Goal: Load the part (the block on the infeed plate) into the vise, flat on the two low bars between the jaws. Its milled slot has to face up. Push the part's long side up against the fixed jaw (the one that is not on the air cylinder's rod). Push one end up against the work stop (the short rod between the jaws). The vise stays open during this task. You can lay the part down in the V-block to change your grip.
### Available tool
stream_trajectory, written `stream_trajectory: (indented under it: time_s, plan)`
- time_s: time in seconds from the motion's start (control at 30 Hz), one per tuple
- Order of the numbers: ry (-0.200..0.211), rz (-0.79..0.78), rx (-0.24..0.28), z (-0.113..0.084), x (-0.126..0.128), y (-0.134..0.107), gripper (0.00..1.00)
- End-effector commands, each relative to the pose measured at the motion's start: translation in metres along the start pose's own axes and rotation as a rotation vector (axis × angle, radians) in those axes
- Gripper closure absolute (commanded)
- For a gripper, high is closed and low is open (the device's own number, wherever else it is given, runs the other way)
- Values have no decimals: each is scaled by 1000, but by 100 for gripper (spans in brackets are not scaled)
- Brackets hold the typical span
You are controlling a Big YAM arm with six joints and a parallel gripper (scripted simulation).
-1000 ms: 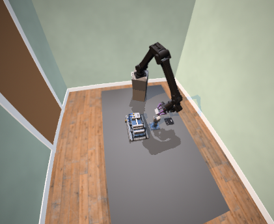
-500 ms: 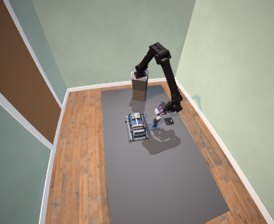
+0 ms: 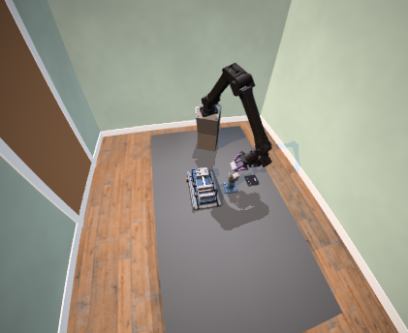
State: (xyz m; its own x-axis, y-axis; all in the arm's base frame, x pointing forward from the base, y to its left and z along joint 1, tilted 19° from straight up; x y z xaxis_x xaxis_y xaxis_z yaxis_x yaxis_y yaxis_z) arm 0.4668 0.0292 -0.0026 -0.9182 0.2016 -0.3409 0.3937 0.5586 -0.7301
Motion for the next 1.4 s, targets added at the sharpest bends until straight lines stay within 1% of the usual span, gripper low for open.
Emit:
stream_trajectory:
  time_s: [0.0,0.2,0.3,0.43,0.63,0.73,0.77,0.83,0.93,1.0,1.1,1.2,1.23,1.3,1.33,1.37]
  plan:
    - [-24,7,-6,-14,-9,4,100]
    - [-24,3,-5,-13,-7,4,100]
    - [-24,3,-6,-10,-7,7,100]
    - [-32,23,-17,-11,-13,7,100]
    - [-17,0,-4,-1,-7,9,100]
    - [-18,4,-6,-1,-8,9,100]
    - [-31,31,-20,-9,-17,1,100]
    - [-25,27,-16,-3,-16,6,100]
    - [-5,0,4,10,-6,12,100]
    - [-7,9,1,11,-8,12,100]
    - [-22,32,-14,3,-18,9,100]
    - [-13,9,-3,13,-10,19,100]
    - [-8,3,1,16,-6,19,100]
    - [-8,3,1,16,-6,19,100]
    - [-8,8,0,9,-8,4,100]
    - [-12,19,-5,9,-12,7,100]
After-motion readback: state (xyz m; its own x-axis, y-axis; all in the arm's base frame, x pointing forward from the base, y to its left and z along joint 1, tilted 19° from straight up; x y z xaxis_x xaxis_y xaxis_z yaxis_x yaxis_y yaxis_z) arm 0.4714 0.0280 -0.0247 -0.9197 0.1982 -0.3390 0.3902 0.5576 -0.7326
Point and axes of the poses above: the point where the finger pads meet when closed, its own z axis out along the fingers, its own x axis across the jaws, y = z × x, the point moved 3 cm from there along -z, back along the fingers, and after that the axes turned 3 degrees about z, right-handed, at the moved point
